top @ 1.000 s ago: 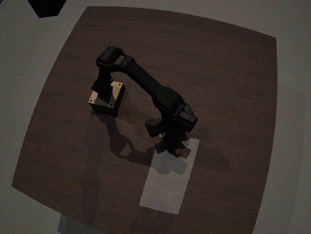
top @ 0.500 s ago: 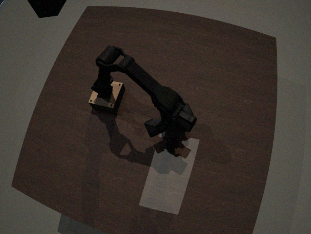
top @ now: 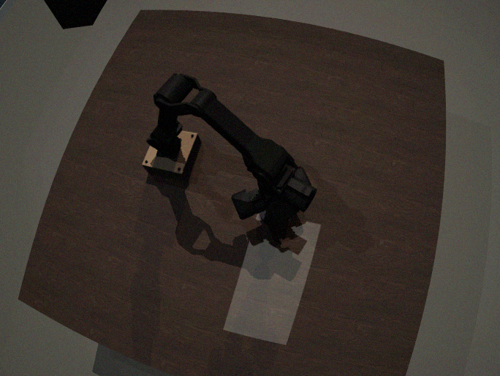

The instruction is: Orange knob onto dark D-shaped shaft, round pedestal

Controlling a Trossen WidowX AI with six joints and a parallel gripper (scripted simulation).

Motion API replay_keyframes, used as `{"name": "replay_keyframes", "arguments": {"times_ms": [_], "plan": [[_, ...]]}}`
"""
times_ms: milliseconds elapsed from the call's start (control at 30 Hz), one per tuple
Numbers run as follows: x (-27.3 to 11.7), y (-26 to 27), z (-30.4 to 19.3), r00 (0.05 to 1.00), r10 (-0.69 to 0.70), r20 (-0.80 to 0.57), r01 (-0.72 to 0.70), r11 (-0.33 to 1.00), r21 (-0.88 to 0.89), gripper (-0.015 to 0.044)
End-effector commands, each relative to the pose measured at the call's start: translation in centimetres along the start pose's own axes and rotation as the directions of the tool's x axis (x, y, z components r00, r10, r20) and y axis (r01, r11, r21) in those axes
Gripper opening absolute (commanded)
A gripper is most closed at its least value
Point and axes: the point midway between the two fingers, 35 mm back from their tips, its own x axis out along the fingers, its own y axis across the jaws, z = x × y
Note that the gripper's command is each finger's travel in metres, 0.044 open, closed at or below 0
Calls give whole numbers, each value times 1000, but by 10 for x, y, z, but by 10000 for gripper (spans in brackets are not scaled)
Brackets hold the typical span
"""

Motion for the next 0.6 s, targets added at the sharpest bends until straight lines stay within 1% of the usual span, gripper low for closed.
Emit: {"name": "replay_keyframes", "arguments": {"times_ms": [0,100,567], "plan": [[-4,1,2,1000,3,7,-3,995,98,0],[-5,2,4,1000,3,7,-4,983,182,0],[0,3,4,1000,3,7,-4,983,182,0]]}}
